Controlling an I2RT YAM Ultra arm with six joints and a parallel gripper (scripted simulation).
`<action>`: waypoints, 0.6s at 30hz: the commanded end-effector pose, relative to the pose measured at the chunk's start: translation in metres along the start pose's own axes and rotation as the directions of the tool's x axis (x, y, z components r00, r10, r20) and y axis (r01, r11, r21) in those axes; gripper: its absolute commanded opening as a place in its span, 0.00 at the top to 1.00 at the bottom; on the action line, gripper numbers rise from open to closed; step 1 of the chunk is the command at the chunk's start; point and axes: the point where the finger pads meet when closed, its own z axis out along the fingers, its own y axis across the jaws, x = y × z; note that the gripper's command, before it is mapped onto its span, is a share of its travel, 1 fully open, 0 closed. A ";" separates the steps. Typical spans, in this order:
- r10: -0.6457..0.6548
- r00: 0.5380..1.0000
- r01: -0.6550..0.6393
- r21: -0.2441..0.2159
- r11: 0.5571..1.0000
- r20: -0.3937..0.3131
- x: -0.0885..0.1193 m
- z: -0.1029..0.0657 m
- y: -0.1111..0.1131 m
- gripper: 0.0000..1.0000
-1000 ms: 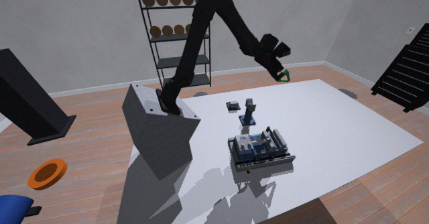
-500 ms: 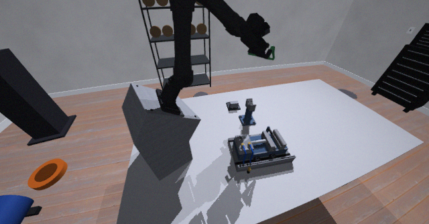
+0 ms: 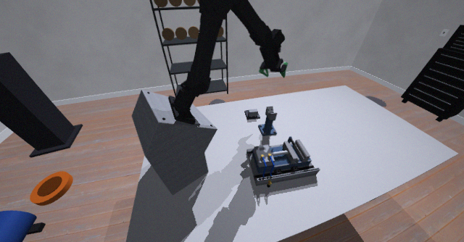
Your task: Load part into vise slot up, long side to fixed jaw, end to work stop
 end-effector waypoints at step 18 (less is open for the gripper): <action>-0.618 0.759 0.506 -0.411 0.758 -0.205 0.047 0.027 0.093 0.00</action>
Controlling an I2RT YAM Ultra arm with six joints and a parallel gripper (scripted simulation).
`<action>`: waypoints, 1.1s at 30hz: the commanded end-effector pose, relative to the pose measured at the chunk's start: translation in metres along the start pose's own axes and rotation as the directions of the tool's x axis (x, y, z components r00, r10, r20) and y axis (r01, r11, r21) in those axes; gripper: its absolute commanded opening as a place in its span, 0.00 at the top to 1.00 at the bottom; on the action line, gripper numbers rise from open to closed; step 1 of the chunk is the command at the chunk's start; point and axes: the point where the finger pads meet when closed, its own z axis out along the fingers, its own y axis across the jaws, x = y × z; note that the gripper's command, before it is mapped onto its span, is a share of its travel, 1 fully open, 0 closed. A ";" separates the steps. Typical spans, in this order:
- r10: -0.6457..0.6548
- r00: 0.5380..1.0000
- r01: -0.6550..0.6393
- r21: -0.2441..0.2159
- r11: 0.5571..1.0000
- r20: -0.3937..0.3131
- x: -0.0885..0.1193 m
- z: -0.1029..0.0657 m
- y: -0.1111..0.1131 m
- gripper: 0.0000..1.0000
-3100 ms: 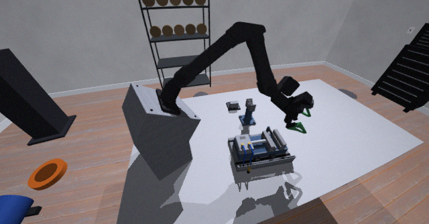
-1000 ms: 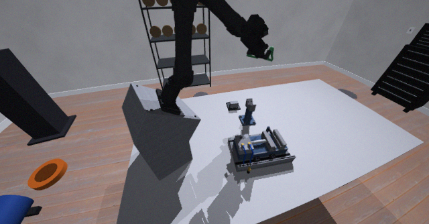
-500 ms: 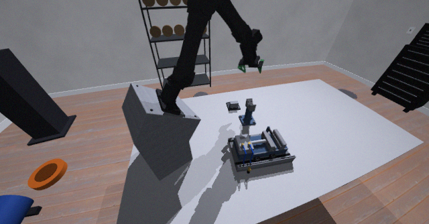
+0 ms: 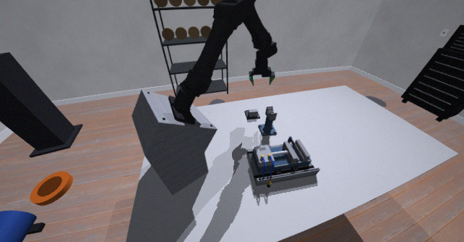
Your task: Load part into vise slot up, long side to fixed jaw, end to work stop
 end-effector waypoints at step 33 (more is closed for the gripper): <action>-0.239 0.969 0.231 -0.118 0.966 -0.056 -0.007 -0.006 0.025 0.19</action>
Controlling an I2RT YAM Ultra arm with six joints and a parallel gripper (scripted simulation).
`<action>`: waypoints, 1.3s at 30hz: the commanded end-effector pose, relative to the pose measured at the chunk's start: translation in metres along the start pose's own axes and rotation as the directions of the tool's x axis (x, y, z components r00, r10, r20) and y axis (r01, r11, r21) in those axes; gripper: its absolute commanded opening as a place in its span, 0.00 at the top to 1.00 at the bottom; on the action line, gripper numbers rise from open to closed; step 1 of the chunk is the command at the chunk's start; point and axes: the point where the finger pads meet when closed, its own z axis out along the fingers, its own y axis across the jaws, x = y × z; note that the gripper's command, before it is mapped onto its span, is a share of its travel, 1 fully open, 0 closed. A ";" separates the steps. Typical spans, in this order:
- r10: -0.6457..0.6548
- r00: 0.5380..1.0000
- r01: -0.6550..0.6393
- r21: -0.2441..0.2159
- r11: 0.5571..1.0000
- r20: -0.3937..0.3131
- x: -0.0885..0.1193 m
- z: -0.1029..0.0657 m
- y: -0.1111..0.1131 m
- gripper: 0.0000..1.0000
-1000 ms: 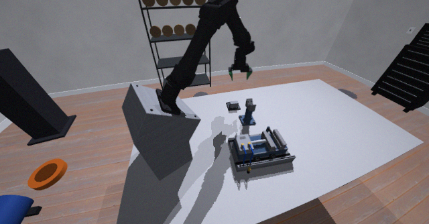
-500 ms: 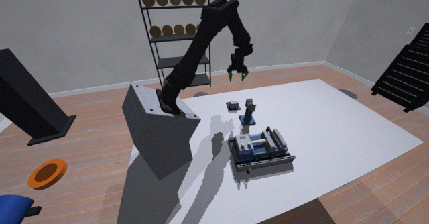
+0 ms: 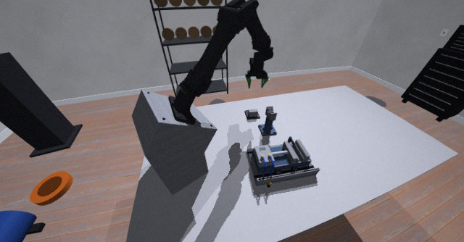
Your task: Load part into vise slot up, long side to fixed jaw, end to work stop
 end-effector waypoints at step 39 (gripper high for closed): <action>-0.005 0.999 0.004 0.032 0.999 0.032 -0.010 0.000 -0.012 0.19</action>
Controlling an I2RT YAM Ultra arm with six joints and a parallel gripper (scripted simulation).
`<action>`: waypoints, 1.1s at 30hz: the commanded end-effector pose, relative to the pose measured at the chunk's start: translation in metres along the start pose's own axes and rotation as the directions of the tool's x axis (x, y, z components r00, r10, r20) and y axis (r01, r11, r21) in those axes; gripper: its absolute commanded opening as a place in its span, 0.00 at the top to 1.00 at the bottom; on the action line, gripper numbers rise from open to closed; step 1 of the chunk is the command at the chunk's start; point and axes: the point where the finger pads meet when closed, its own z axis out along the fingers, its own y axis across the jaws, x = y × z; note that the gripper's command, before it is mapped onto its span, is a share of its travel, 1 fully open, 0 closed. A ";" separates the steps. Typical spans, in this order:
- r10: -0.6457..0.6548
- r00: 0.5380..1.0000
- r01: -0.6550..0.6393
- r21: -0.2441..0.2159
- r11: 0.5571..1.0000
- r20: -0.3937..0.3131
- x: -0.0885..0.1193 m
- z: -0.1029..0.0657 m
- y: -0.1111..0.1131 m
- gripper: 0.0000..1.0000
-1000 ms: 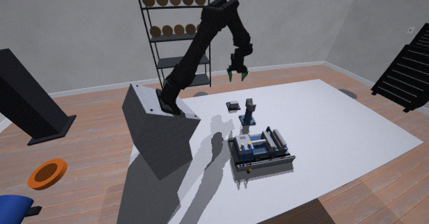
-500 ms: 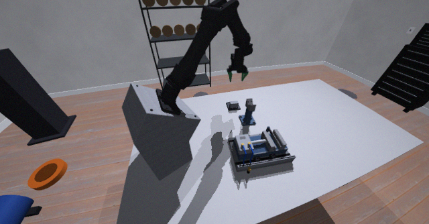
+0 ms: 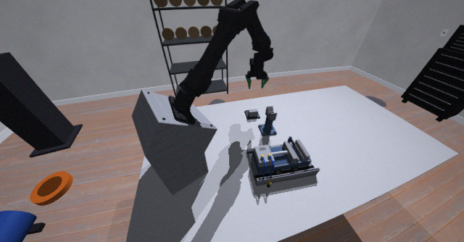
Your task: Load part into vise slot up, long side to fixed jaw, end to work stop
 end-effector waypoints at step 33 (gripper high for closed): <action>-0.002 1.000 0.002 0.000 1.000 0.004 0.001 0.055 -0.002 0.19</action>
